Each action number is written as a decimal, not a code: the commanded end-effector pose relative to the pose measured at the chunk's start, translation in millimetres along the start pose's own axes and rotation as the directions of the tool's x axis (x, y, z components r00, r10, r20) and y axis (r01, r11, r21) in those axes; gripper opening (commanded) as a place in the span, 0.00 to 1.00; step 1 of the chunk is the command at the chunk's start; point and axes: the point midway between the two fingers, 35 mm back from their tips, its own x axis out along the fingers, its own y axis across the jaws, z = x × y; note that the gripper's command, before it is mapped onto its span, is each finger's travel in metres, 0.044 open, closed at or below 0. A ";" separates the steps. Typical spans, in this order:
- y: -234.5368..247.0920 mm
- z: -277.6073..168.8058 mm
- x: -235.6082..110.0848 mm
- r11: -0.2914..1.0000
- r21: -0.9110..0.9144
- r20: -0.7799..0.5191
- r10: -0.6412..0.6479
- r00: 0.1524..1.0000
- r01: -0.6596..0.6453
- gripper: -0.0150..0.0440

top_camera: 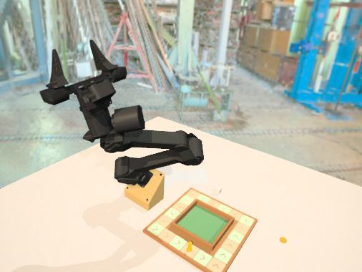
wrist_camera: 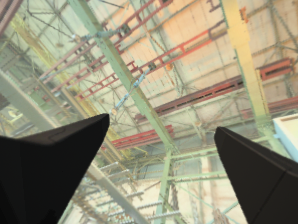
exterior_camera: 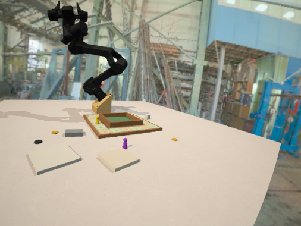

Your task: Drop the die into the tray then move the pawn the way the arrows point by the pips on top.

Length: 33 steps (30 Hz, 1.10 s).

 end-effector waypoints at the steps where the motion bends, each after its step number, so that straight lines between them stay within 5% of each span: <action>1: 0.7 -0.9 0.3 1.000 0.002 -0.003 0.002 1.000 -0.002 0.89; 5: 17.8 -23.3 6.7 0.997 0.041 -0.077 0.061 0.995 -0.058 0.72; 16: 127.4 -117.6 -6.4 0.896 0.319 -0.369 0.417 0.831 -0.308 0.72; 25: 226.4 -149.2 -70.6 0.699 0.576 -0.450 0.704 0.549 -0.424 0.72; 33: 299.4 -133.1 -157.9 0.456 0.780 -0.395 0.890 0.228 -0.428 0.72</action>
